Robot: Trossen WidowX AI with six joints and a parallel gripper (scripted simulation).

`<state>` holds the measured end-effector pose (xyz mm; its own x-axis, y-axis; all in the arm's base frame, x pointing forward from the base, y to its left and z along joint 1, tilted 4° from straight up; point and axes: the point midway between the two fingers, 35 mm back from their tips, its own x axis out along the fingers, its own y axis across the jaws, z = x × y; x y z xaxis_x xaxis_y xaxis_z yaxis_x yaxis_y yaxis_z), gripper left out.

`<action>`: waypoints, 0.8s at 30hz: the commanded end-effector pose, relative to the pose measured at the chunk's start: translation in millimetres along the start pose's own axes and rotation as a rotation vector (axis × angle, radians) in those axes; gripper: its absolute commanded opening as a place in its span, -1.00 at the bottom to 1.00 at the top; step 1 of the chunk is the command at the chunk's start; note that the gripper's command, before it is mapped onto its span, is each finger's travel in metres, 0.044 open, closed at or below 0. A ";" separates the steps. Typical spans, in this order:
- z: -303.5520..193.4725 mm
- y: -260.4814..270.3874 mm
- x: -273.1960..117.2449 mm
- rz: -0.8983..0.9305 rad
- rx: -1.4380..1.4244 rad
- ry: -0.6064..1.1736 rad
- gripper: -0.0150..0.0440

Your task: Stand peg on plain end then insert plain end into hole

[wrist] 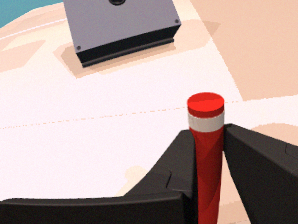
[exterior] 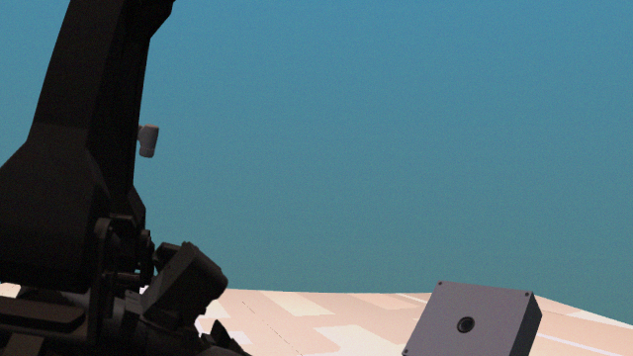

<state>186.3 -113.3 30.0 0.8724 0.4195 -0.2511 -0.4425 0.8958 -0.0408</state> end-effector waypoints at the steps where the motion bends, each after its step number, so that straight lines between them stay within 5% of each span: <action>1: -1.2 0.1 -0.8 0.000 0.000 0.000 -0.33; 5: -0.1 0.0 -0.2 -0.001 0.000 -0.001 -0.05; 24: -0.1 0.0 -0.2 -0.001 0.000 -0.001 -0.05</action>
<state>186.1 -113.5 29.9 0.8731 0.4189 -0.2495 -0.4419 0.8961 -0.0415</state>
